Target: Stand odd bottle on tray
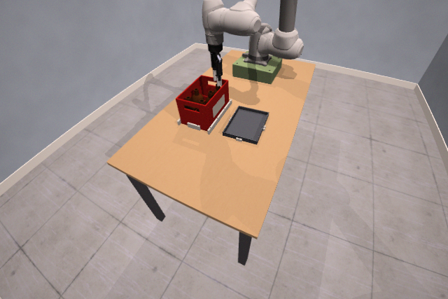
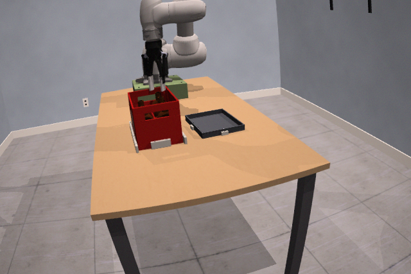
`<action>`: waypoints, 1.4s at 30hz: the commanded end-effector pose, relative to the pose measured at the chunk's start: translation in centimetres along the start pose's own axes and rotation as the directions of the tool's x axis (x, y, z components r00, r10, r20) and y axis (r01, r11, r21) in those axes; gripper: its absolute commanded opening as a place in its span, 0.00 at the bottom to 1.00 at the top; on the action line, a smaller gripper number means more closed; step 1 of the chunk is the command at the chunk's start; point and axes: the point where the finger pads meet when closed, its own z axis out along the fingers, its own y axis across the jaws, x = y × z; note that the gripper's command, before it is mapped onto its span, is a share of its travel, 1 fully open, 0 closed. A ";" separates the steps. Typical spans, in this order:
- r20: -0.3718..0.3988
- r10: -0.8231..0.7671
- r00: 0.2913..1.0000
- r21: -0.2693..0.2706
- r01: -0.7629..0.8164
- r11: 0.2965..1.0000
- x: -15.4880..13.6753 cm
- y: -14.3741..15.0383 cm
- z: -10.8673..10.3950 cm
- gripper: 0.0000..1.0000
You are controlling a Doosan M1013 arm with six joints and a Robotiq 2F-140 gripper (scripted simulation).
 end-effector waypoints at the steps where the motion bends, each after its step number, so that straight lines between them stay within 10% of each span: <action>1: -0.004 0.003 1.000 -0.002 -0.003 1.000 0.3 0.2 0.8 0.38; 42: -0.004 0.003 1.000 -0.002 -0.003 1.000 0.3 0.2 3.2 0.38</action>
